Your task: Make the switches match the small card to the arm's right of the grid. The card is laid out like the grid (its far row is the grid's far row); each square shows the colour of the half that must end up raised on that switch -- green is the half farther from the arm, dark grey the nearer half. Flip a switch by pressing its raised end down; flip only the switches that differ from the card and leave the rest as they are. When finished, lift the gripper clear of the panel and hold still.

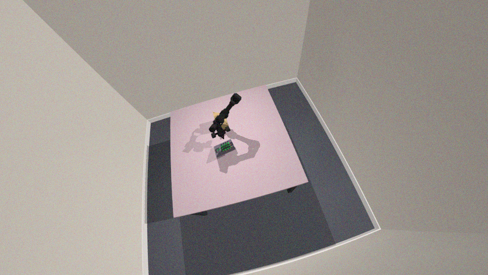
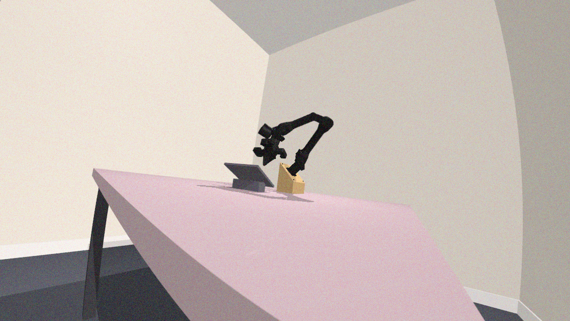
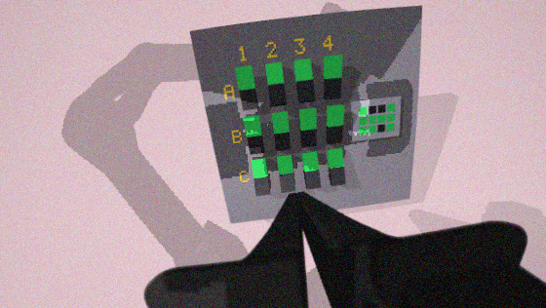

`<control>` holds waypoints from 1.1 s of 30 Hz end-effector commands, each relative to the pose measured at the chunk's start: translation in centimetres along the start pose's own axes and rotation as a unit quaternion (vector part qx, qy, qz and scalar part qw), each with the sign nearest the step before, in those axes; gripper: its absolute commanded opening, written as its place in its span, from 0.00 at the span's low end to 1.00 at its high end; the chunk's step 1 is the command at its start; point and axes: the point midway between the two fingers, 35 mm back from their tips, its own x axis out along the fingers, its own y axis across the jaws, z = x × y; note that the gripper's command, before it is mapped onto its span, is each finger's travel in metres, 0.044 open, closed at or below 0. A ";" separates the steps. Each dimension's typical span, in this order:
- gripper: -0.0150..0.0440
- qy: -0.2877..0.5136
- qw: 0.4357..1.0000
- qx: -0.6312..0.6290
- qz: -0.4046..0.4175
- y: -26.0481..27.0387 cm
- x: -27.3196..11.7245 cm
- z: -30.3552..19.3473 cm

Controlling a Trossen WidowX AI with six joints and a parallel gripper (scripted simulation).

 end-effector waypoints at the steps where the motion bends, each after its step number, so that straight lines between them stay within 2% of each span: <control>1: 0.25 0.003 1.000 0.006 0.005 2.4 0.3 -2.0; 7: 0.25 0.003 1.000 0.006 0.005 2.4 0.4 -2.0; 12: 0.25 -0.010 1.000 0.006 0.005 2.5 3.6 -2.1; 33: 0.25 -0.010 1.000 0.006 0.006 2.6 5.4 -2.1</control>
